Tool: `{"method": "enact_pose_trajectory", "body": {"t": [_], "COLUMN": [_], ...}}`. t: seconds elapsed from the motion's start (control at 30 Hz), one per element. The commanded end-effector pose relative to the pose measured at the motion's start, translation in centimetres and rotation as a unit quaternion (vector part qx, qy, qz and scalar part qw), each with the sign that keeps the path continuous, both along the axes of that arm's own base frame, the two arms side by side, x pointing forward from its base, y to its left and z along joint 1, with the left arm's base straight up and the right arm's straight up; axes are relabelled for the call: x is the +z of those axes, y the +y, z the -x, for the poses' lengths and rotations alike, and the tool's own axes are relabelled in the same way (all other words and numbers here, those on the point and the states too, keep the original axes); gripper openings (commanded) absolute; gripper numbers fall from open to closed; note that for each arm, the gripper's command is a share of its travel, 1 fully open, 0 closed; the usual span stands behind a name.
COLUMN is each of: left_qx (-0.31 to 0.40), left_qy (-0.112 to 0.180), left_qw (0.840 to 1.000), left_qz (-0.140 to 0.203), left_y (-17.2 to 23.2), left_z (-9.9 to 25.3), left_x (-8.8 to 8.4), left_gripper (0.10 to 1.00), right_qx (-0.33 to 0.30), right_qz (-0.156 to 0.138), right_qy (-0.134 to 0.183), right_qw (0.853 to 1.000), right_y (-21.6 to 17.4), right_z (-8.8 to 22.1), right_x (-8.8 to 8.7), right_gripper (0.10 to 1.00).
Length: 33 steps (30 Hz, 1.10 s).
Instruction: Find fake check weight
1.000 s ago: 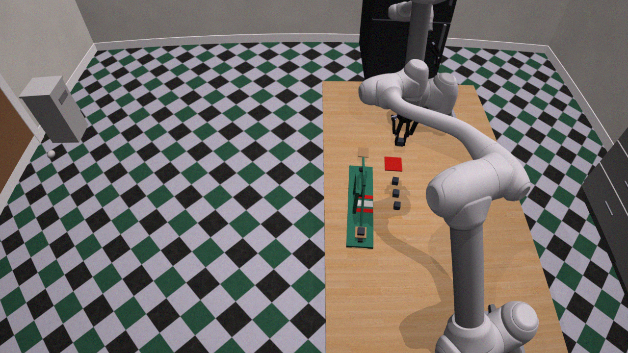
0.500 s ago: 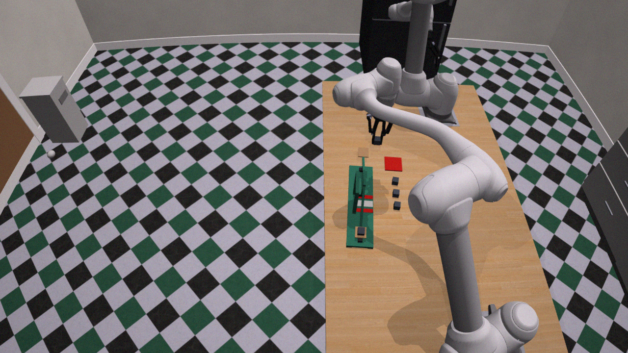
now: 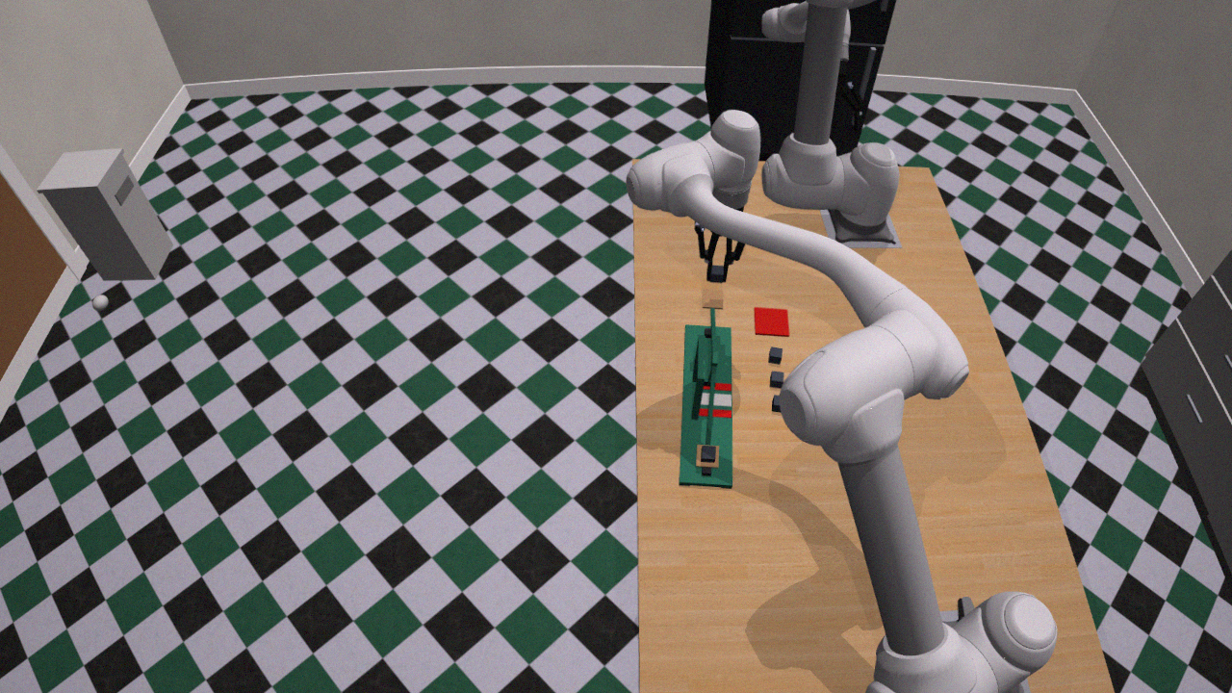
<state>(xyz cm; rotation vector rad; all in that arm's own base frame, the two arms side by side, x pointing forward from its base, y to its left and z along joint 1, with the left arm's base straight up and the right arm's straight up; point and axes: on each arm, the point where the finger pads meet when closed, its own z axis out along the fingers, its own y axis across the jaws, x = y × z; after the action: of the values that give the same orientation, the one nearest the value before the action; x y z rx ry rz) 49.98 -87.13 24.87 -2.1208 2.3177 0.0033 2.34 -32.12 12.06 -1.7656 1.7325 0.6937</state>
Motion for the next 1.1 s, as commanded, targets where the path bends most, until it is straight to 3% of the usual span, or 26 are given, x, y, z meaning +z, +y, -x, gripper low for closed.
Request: {"method": "enact_pose_trajectory", "body": {"t": [0.0,0.73,1.07], "left_qx": [0.0,0.0,0.0], "left_qy": [-0.001,-0.001,-0.001], "left_qw": [1.0,1.0,1.0], "left_qz": [0.001,0.001,0.001], "left_y": [0.0,0.0,0.0], "left_z": [0.0,0.0,0.0], "left_x": [0.2,0.1,-1.6], "left_gripper": [0.243,0.243,0.243], "right_qx": [0.0,0.0,0.0], "right_qz": [0.001,0.001,0.001], "right_qy": [0.0,0.0,0.0], "right_qw": [1.0,1.0,1.0], "right_y": [0.0,0.0,0.0], "right_z": [0.0,0.0,0.0], "right_x": [0.0,0.0,0.0], "right_gripper": [1.0,1.0,1.0]}}
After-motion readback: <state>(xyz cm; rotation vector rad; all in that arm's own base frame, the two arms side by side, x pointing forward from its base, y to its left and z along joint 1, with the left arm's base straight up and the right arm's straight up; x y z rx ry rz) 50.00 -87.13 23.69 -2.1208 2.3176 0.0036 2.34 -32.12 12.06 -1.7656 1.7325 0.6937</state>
